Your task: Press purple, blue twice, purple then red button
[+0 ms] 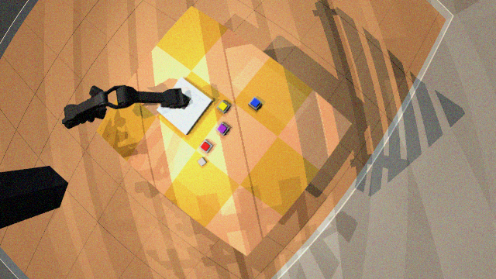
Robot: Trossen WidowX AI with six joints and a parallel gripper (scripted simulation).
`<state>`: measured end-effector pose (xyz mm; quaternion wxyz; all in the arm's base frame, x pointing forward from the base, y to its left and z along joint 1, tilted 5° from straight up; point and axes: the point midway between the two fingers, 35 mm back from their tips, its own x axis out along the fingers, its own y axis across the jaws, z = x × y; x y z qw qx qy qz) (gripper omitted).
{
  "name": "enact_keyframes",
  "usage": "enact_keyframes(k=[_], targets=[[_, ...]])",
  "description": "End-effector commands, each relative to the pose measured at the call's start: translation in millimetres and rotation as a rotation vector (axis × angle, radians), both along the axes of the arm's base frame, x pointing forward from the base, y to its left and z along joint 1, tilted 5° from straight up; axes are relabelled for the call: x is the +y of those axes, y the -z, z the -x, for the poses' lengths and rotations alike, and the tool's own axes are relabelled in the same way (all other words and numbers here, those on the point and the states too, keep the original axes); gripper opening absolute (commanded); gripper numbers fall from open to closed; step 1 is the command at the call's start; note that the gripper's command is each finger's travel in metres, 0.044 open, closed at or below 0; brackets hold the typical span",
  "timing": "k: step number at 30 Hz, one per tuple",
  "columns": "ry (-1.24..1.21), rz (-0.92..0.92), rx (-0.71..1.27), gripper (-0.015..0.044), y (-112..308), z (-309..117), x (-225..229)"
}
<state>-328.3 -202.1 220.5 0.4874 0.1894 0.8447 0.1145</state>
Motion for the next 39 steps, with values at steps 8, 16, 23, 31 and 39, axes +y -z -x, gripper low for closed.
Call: enact_keyframes(k=[8, 16, 23, 31, 39], targets=[[-0.056, 0.185, 0.029, 0.0400, 14, -88, -80], [-0.094, 0.371, -0.008, 0.0400, 29, -207, -130], [-0.107, 0.495, -0.086, 0.0400, 43, -316, -135], [-0.099, 0.581, -0.206, 0.0400, 58, -435, -97], [-0.070, 0.596, -0.329, 0.0400, 75, -529, -16]])
